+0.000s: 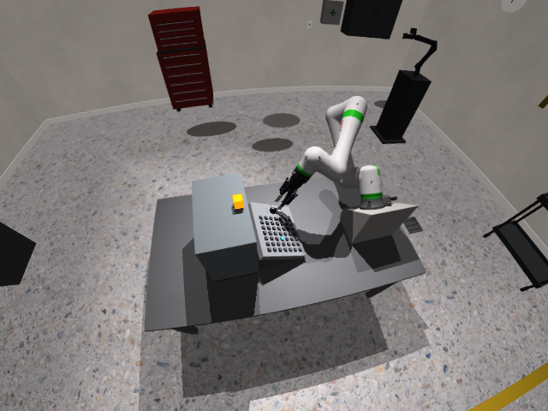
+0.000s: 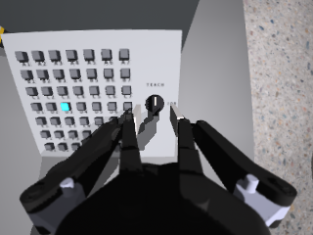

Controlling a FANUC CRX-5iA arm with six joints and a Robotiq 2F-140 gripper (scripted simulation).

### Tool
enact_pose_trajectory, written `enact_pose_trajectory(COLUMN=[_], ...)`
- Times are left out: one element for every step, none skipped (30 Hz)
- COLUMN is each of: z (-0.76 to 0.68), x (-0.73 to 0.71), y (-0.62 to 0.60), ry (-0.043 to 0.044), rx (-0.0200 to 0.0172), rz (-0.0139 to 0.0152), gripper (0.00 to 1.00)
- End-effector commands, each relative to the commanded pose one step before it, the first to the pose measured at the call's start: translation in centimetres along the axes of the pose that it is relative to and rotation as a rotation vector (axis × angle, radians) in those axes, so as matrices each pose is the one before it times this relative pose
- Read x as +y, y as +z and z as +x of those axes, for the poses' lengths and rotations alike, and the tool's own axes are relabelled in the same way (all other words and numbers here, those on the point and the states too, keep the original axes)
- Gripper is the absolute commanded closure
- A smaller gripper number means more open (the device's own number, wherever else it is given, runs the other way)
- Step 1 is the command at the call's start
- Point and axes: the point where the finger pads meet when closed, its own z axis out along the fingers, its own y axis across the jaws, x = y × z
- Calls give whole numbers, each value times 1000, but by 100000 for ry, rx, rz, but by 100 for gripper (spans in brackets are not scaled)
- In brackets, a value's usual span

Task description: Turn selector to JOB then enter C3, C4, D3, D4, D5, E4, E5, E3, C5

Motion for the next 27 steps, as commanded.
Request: enact_pose_trajectory(z=[24, 0, 0, 0, 0, 0, 0, 0, 0, 0, 0, 0, 0, 0, 0, 0, 0, 0, 0, 0, 0, -1, 0, 1, 0, 0, -1], x=[-9, 0, 0, 0, 0, 0, 0, 0, 0, 0, 0, 0, 0, 0, 0, 0, 0, 0, 0, 0, 0, 0, 0, 1, 0, 0, -1], y=[-18, 0, 0, 0, 0, 0, 0, 0, 2, 5, 10, 16, 22, 30, 0, 0, 37, 45, 54, 62, 70, 78, 85, 92, 98, 104, 109], ry=[7, 0, 0, 0, 0, 0, 0, 0, 0, 0, 0, 0, 0, 0, 0, 0, 0, 0, 0, 0, 0, -1, 0, 1, 0, 0, -1], rx=[40, 0, 0, 0, 0, 0, 0, 0, 0, 0, 0, 0, 0, 0, 0, 0, 0, 0, 0, 0, 0, -1, 0, 1, 0, 0, -1], rz=[11, 0, 0, 0, 0, 0, 0, 0, 0, 0, 0, 0, -1, -1, 0, 0, -1, -1, 0, 0, 1, 1, 0, -2, -1, 0, 2], gripper=[67, 67, 67, 67, 67, 67, 67, 67, 67, 67, 67, 67, 67, 67, 67, 67, 67, 67, 67, 67, 67, 67, 67, 67, 67, 67, 67])
